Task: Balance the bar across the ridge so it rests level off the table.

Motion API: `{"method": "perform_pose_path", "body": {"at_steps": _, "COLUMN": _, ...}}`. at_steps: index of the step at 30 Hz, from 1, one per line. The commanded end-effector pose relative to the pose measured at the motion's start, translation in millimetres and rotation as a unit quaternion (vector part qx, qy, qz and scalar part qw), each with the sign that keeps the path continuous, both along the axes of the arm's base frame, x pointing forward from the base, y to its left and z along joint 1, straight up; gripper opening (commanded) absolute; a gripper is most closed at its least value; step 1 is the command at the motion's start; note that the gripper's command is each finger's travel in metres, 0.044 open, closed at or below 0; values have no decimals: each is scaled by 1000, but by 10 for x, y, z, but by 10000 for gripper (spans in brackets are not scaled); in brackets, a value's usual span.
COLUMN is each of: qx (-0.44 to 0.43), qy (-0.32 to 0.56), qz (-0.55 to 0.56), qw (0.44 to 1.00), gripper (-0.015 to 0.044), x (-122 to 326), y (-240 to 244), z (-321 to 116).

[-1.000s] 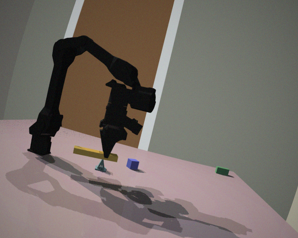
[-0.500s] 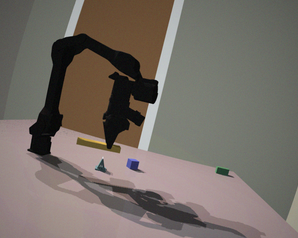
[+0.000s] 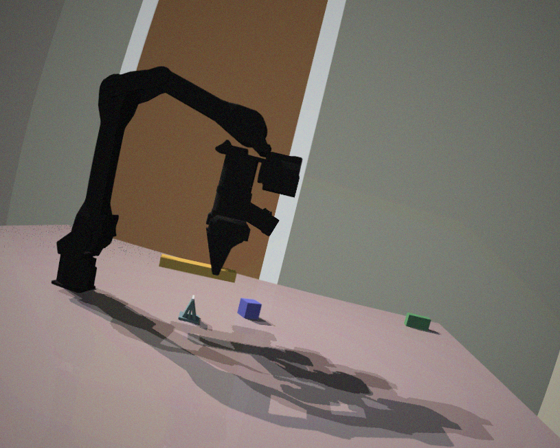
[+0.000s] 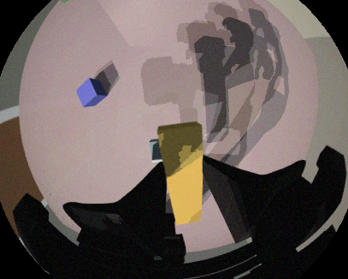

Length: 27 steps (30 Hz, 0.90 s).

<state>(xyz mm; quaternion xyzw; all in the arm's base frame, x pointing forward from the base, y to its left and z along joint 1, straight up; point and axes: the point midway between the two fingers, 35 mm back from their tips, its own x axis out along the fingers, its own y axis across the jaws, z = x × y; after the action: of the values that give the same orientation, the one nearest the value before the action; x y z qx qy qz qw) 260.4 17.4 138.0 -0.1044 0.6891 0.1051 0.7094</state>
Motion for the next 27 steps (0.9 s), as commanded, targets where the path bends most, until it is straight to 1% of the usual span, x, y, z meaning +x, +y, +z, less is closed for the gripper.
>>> {"method": "perform_pose_path", "body": {"at_steps": 1, "qx": -1, "qy": 1, "qz": -9, "qw": 1000, "gripper": 0, "x": -15, "y": 127, "z": 8}}
{"method": "perform_pose_path", "body": {"at_steps": 4, "qx": 0, "qy": 1, "qz": -15, "qw": 1000, "gripper": 0, "x": -29, "y": 230, "z": 12}}
{"method": "perform_pose_path", "body": {"at_steps": 27, "qx": 0, "qy": 1, "qz": -16, "qw": 1000, "gripper": 0, "x": -17, "y": 253, "z": -320}}
